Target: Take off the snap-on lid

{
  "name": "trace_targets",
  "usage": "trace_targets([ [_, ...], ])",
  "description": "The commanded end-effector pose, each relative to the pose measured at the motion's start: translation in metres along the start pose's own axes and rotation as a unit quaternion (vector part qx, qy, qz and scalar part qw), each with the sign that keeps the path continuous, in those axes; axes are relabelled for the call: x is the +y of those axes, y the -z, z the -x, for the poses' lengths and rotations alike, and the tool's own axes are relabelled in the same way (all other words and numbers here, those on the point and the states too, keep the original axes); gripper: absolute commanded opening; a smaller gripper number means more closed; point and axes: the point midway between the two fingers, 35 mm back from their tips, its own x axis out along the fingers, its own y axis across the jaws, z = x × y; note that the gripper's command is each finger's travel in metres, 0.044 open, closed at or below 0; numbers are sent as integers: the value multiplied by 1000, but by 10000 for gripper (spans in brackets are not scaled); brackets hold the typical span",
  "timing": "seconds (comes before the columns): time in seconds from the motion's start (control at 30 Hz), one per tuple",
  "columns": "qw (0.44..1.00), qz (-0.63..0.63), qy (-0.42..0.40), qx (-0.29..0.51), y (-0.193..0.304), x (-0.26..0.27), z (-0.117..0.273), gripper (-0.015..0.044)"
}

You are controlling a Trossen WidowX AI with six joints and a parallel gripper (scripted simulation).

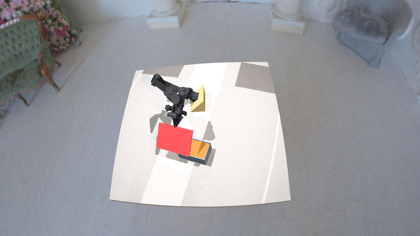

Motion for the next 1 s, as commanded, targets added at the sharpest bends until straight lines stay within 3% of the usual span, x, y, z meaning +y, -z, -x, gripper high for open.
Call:
trace_targets([
  [0.0,1000,-2,-2,3,-9,1,2,0],
  [0.97,1000,-1,-2,3,-66,-4,7,0],
])
